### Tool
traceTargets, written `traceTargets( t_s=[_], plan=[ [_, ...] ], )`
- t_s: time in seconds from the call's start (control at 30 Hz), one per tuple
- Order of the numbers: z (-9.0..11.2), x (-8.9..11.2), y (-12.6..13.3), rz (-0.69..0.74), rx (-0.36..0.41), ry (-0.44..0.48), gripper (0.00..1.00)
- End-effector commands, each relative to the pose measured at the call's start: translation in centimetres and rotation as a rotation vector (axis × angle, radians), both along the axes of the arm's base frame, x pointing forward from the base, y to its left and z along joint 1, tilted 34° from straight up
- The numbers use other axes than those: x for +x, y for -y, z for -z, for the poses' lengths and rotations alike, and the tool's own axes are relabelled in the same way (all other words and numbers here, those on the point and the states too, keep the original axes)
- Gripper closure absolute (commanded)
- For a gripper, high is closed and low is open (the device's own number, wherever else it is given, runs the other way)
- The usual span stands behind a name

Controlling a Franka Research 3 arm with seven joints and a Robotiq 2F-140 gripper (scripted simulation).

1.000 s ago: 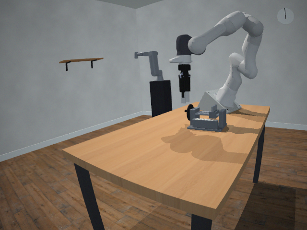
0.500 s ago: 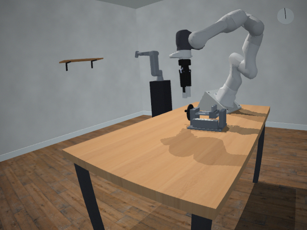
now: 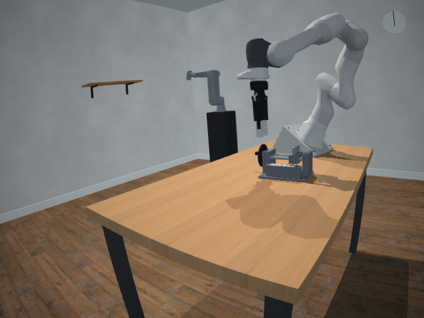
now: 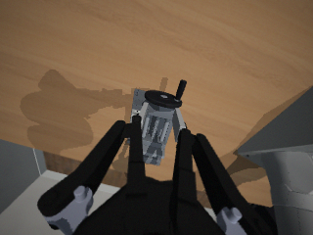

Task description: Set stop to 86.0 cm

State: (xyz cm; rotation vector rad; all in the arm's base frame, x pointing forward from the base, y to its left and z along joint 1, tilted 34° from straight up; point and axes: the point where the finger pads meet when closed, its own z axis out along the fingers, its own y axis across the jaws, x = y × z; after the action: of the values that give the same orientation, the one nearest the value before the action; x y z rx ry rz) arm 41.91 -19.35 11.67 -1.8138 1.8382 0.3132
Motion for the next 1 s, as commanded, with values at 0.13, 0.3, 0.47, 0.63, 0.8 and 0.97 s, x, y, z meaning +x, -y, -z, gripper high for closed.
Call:
traceTargets(
  t_s=[0.13,0.3,0.47,0.63,0.8,0.97],
  plan=[
    [-3.4,5.2,-3.4,0.049,0.015,-0.034,0.67],
    [-3.5,5.3,-3.5,0.049,0.015,-0.034,0.67],
    [-3.3,5.4,-3.6,0.049,0.015,-0.034,0.67],
    [-3.3,5.4,-3.6,0.049,0.015,-0.034,0.67],
    [-3.3,5.4,-3.6,0.049,0.015,-0.034,0.67],
    [-3.3,5.4,-3.6,0.049,0.015,-0.034,0.67]
  ],
)
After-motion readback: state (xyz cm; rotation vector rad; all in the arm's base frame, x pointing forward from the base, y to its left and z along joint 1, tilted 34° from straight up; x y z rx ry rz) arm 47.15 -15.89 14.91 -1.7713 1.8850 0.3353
